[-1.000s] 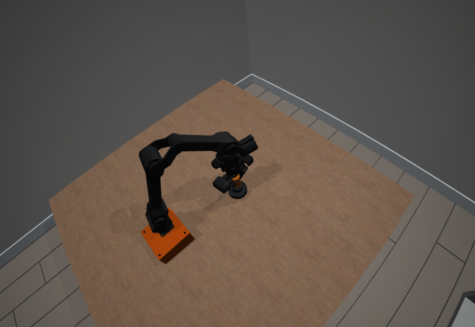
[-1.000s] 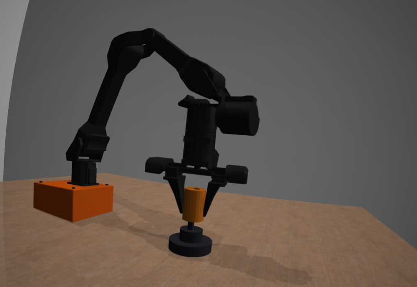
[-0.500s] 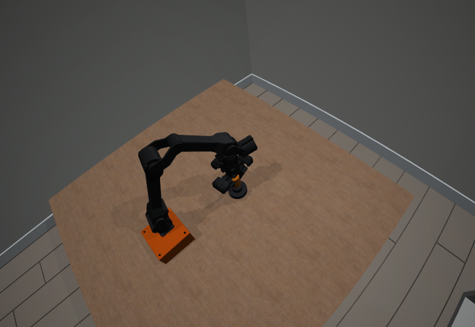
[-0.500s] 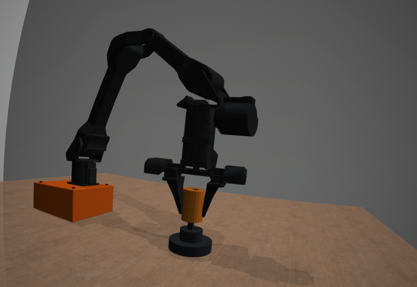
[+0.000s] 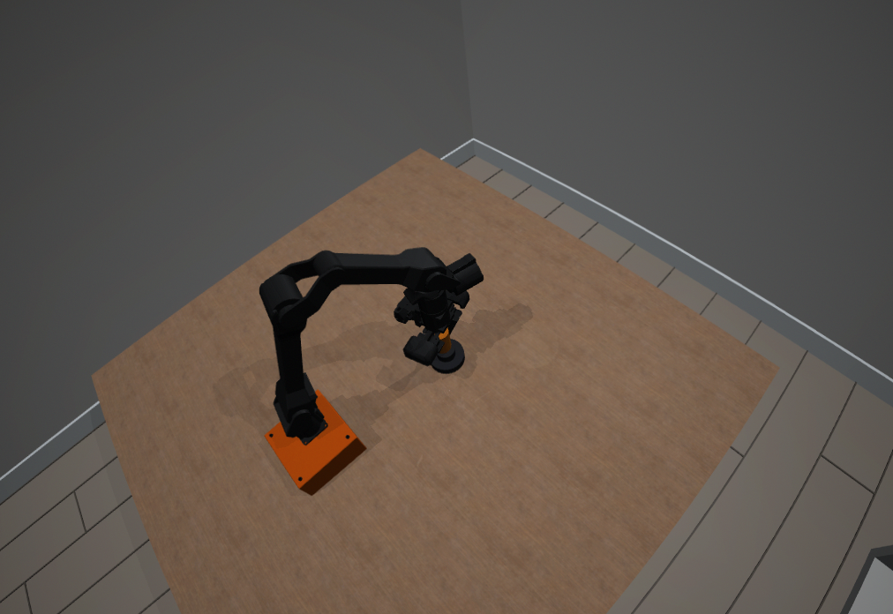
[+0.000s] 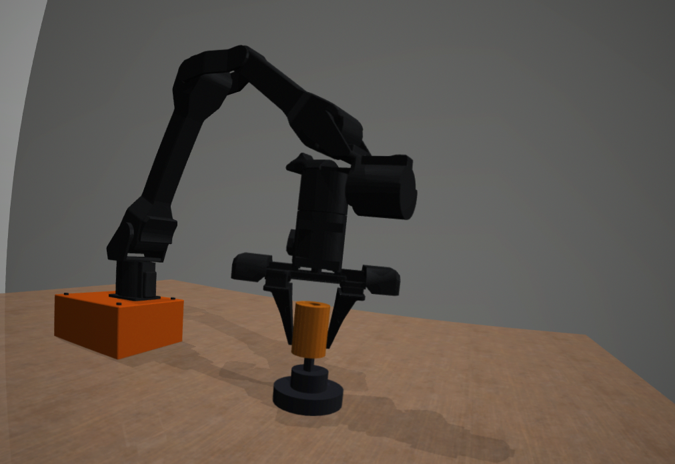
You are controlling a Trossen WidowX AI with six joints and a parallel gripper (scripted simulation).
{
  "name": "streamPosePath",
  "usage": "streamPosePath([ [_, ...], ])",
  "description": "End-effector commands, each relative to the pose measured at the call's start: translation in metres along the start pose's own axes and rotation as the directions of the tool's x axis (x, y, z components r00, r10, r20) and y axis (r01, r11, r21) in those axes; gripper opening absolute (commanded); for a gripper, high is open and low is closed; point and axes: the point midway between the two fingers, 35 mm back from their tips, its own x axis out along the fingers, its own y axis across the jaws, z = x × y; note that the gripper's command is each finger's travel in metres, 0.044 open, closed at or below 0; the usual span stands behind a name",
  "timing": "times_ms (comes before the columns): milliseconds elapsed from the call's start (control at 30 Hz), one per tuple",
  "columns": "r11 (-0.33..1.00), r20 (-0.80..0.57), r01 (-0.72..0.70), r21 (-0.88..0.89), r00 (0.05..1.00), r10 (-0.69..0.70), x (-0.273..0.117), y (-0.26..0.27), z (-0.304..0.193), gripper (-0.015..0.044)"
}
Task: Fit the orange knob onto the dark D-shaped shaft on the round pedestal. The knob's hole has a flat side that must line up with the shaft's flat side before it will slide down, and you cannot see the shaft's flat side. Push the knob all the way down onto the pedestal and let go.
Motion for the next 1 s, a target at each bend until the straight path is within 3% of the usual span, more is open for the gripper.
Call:
streamPosePath([
  [0,1.000,-0.006,0.008,-0.011,1.000,-0.008,-0.0035,-0.0030,-0.0017,0.0000],
  [967,1.000,-0.006,0.008,-0.020,1.000,-0.008,-0.0017,-0.0002,-0.0001,0.0000],
])
